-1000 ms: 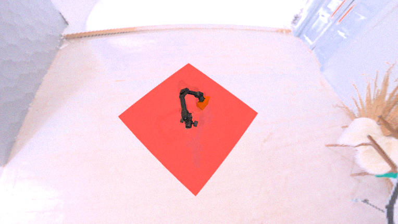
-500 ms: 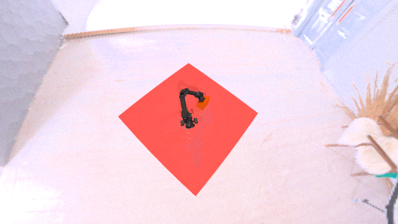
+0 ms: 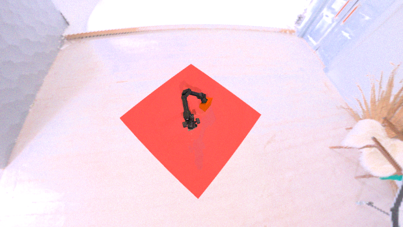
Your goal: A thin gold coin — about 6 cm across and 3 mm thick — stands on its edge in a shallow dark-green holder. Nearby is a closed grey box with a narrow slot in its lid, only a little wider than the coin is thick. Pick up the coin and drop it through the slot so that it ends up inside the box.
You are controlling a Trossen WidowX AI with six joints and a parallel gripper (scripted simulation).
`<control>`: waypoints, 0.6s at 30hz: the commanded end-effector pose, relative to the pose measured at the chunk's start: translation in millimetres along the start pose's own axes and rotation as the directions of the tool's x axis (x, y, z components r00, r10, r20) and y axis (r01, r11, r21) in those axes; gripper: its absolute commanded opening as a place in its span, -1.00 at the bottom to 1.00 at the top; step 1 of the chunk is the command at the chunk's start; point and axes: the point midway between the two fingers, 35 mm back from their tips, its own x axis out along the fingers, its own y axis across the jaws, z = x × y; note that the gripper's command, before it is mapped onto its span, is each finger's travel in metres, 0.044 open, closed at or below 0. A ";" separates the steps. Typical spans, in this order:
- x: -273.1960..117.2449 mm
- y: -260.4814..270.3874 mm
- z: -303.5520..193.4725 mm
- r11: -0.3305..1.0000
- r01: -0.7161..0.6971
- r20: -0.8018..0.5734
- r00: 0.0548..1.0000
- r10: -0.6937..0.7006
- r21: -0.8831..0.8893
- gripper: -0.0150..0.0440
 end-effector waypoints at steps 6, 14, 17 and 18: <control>-2.1 -4.3 -24.4 1.000 0.000 0.004 1.000 0.000 0.001 -0.49; -2.4 -5.1 -45.2 1.000 0.000 0.003 1.000 0.000 0.000 -0.49; -2.3 -5.0 -53.0 1.000 0.000 0.003 1.000 0.000 0.000 -0.49; -2.2 -4.9 -55.6 1.000 0.000 0.003 1.000 0.000 0.000 -0.49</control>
